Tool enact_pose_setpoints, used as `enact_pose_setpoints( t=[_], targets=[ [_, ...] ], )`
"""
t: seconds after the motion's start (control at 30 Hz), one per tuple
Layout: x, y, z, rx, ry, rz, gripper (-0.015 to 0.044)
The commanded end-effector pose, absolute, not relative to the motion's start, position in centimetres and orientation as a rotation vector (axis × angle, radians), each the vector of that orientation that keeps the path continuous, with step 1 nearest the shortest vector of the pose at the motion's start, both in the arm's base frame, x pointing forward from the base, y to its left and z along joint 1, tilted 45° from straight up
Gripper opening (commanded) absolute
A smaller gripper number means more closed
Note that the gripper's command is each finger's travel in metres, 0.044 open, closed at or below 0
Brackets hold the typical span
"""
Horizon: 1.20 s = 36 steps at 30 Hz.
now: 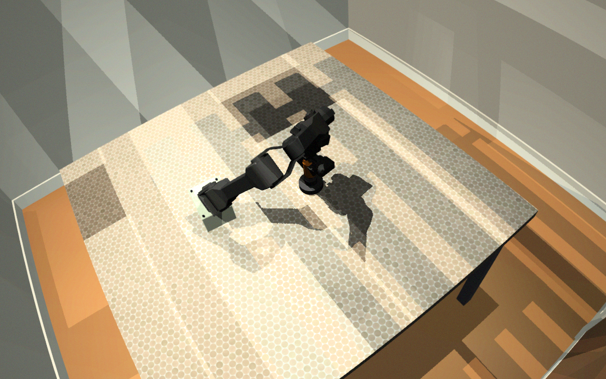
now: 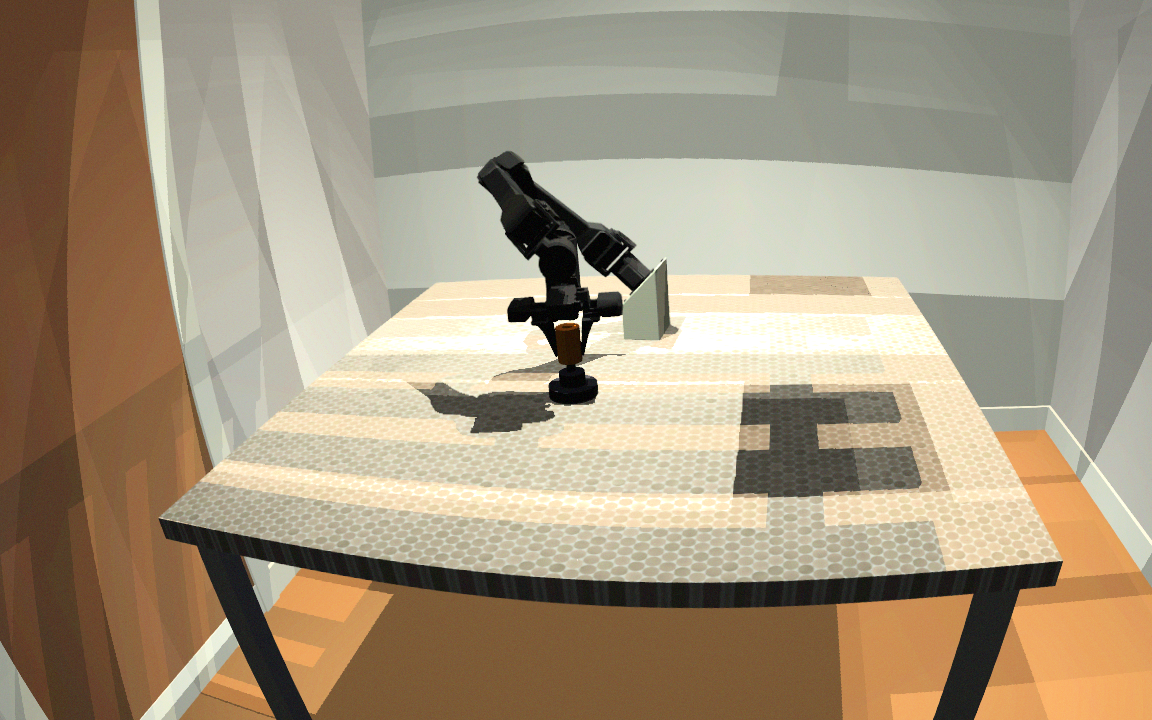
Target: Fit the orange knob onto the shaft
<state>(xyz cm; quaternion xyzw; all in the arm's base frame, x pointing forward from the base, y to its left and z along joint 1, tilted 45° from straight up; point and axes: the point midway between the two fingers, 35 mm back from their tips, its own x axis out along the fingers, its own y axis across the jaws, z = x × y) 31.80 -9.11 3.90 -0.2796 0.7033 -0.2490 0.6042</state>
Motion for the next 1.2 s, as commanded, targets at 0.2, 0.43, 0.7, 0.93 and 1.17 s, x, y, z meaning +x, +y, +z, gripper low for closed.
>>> enact_pose_setpoints(
  t=[0.2, 0.43, 0.7, 0.93, 1.17],
  targets=[
    [31.55, -8.64, 3.72, -0.796, 1.693, -0.416, 0.0000],
    [31.63, -8.70, 3.71, -0.796, 1.693, -0.416, 0.0000],
    [31.84, -8.86, 3.83, -0.796, 1.692, -0.416, 0.0000],
    [31.85, -9.19, 3.65, -0.796, 1.692, -0.416, 0.0000],
    [31.87, -9.09, 3.73, -0.796, 1.692, -0.416, 0.0000]
  ],
)
